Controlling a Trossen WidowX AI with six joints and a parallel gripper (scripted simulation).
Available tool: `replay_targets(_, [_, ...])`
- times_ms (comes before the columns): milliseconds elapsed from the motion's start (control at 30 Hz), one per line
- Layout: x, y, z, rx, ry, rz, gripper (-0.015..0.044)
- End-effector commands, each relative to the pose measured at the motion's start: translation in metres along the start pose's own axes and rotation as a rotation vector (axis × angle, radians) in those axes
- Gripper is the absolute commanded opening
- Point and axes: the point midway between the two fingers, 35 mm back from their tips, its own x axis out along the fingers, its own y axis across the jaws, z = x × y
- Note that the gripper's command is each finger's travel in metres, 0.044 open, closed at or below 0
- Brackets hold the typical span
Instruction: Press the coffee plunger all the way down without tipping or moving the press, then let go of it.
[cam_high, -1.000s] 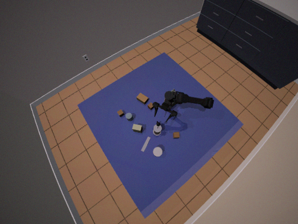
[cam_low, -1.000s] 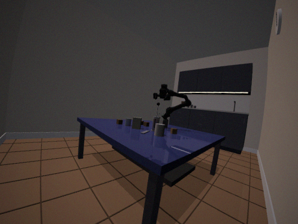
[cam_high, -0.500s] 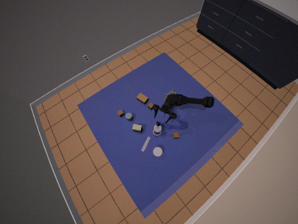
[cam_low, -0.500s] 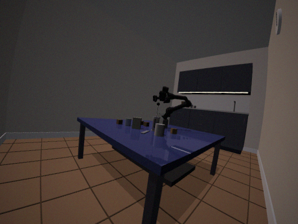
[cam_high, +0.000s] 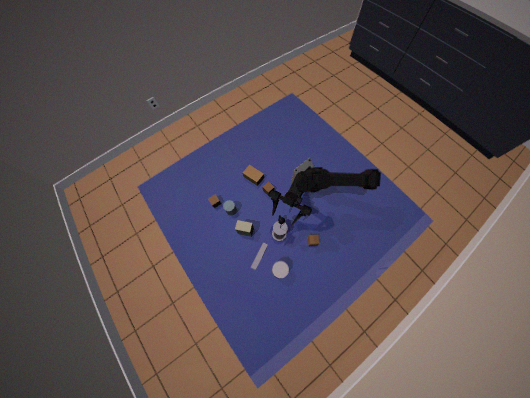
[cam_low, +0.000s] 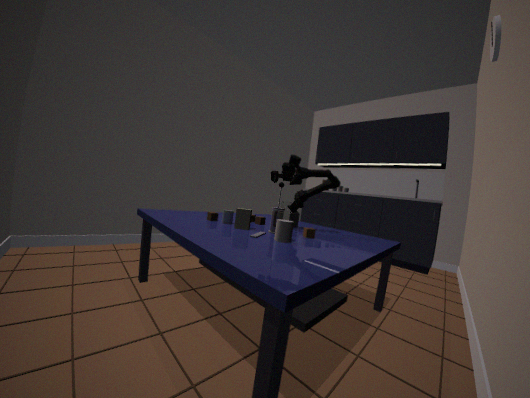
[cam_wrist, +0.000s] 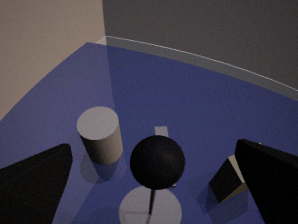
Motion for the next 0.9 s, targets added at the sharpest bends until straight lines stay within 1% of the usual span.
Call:
replay_targets(0, [0.0064,-0.0021,-0.0049,0.019,0.004,-0.002,0.044])
replay_targets(167, [0.0101,-0.0013,-0.0049,0.019,0.001,0.0,0.044])
replay_targets(533, [0.0101,-0.0013,-0.0049,0.019,0.001,0.0,0.0151])
replay_targets(667, [0.0101,-0.0013,-0.0049,0.019,0.001,0.0,0.0126])
replay_targets(867, [0.0101,-0.0013,-0.0049,0.019,0.001,0.0,0.0126])
